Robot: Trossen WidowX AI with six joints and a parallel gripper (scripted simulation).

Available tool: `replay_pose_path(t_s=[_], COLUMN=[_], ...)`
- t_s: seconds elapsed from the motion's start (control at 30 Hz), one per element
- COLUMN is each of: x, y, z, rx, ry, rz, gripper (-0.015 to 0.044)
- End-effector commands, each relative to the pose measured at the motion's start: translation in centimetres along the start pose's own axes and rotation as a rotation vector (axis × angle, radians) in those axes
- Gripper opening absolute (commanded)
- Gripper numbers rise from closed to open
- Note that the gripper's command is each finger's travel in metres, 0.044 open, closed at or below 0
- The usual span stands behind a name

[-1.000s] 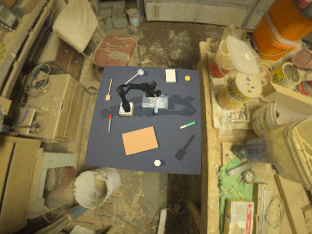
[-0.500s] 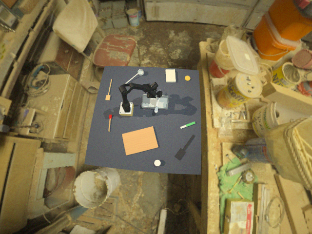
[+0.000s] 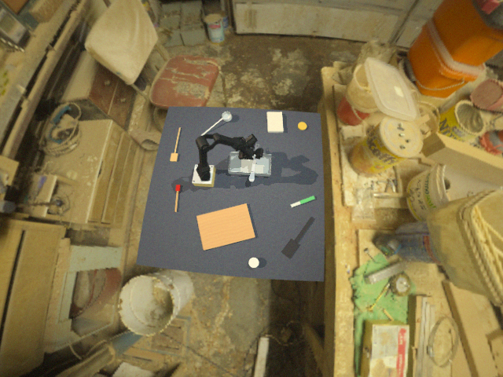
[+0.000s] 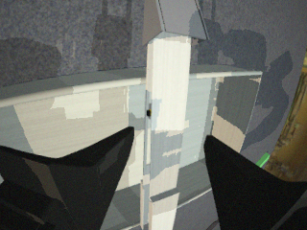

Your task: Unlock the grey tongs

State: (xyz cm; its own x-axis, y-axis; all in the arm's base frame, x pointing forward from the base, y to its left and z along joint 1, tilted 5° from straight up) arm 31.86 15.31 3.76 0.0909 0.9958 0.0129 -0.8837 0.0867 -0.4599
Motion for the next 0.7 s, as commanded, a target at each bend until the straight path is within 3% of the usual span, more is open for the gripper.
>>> replay_pose_path(t_s=[0.0,0.53,0.67], x=[0.0,-0.2,-0.2], y=[0.2,0.4,0.2], z=[-0.9,-2.8,-2.5], rx=[0.009,0.008,0.001], ry=[0.000,0.000,0.002], rz=[0.008,0.008,0.001], gripper=[0.0260,0.0260,0.0155])
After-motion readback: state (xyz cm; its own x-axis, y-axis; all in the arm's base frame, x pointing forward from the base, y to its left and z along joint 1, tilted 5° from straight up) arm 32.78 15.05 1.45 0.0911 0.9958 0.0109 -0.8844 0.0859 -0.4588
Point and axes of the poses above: the point midway between the two fingers, 35 mm back from their tips, its own z axis back along the fingers, its own y axis across the jaws, x = y × z, the point moved 5 cm from there along z, back along the fingers, and after that the axes turned 4 degrees about z, right-handed, at the moved point
